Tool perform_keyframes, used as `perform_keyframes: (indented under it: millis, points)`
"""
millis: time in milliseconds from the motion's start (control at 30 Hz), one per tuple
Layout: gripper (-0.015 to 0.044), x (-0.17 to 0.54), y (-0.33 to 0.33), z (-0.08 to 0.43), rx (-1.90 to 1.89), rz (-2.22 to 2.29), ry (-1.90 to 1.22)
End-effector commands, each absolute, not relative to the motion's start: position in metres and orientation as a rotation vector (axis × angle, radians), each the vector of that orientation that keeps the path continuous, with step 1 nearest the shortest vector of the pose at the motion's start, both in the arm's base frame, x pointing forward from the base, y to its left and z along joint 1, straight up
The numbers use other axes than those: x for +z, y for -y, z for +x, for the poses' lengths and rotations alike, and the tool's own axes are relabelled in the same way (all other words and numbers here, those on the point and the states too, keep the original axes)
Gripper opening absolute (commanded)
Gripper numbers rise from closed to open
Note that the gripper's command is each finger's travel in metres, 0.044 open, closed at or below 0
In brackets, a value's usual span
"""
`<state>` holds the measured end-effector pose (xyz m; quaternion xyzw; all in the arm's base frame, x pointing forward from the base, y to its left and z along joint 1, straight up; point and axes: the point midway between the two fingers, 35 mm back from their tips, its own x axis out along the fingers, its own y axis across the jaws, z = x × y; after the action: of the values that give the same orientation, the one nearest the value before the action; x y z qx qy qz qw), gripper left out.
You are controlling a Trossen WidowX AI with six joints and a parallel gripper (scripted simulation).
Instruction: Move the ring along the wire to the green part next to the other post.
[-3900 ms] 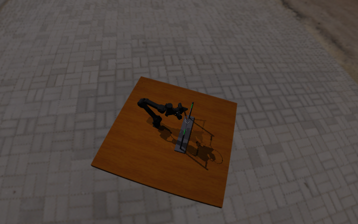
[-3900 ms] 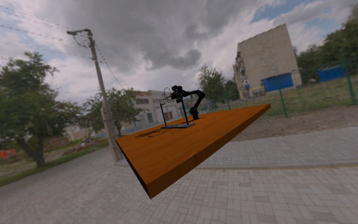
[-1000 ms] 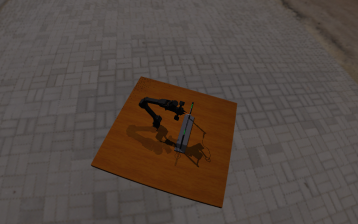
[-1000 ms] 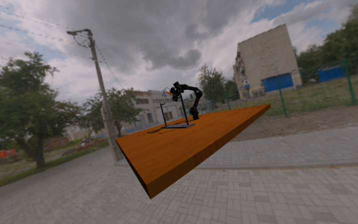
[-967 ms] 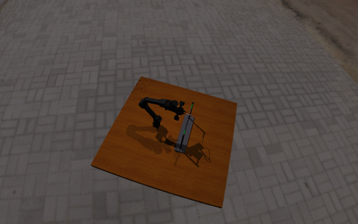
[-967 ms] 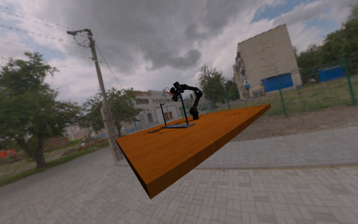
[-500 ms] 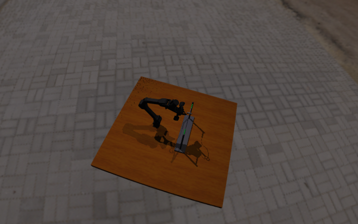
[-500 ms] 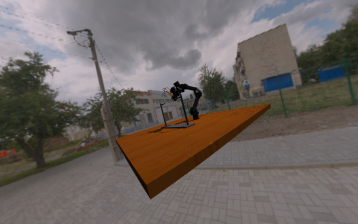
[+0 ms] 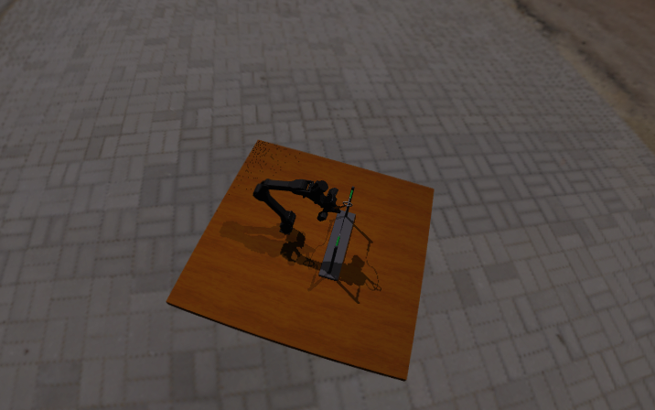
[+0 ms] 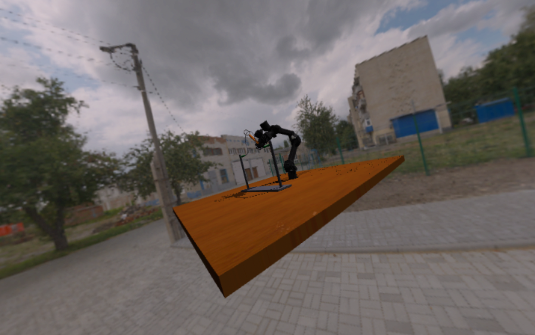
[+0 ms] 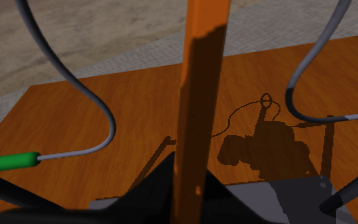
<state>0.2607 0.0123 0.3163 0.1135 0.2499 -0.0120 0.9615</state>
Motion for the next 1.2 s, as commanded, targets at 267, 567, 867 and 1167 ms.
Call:
perform_keyframes:
  millis: [267,567,867,1167]
  points:
    - [-0.0150,0.313,-0.003,0.262,-0.081,0.041,-0.504]
    - [-0.0150,0.312,0.003,0.262,-0.120,-0.095,-0.494]
    - [-0.0150,0.313,0.010,0.262,-0.157,-0.231,-0.482]
    - [-0.0150,0.315,0.016,0.262,-0.194,-0.368,-0.468]
